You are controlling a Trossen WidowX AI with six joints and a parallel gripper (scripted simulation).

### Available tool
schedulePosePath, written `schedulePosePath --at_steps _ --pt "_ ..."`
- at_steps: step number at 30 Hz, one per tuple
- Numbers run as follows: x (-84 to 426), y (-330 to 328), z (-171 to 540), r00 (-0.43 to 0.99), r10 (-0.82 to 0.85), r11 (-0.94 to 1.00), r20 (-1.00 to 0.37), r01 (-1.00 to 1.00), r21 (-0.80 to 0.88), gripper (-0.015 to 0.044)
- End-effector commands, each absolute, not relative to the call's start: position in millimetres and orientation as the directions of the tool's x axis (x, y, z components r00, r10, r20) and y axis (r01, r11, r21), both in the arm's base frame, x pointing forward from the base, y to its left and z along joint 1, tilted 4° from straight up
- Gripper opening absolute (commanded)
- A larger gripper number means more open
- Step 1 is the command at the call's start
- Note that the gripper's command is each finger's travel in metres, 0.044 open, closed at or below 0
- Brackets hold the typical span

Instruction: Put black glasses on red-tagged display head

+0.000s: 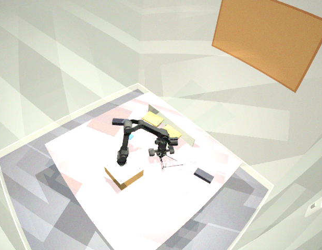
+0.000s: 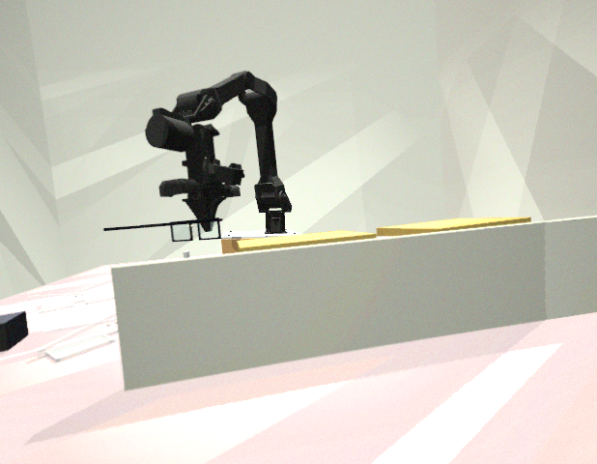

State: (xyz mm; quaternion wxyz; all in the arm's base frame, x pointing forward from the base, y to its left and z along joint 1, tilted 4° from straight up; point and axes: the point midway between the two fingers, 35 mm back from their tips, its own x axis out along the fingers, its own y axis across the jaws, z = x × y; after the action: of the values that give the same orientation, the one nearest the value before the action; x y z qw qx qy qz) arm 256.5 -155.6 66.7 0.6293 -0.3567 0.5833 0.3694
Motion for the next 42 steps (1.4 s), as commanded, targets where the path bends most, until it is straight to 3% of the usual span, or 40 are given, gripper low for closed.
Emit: schedulePosePath --at_steps 1,11,42 --pt "259.2 -157.2 60.7 0.046 0.051 0.487 -0.998 -0.873 -0.015 0.0000" --pt "260.9 -154.0 7.6 0.046 0.051 0.487 -0.998 -0.873 -0.015 0.0000" --pt "240.9 -161.3 5.1 0.044 0.050 0.487 -0.998 -0.873 -0.014 0.0000"
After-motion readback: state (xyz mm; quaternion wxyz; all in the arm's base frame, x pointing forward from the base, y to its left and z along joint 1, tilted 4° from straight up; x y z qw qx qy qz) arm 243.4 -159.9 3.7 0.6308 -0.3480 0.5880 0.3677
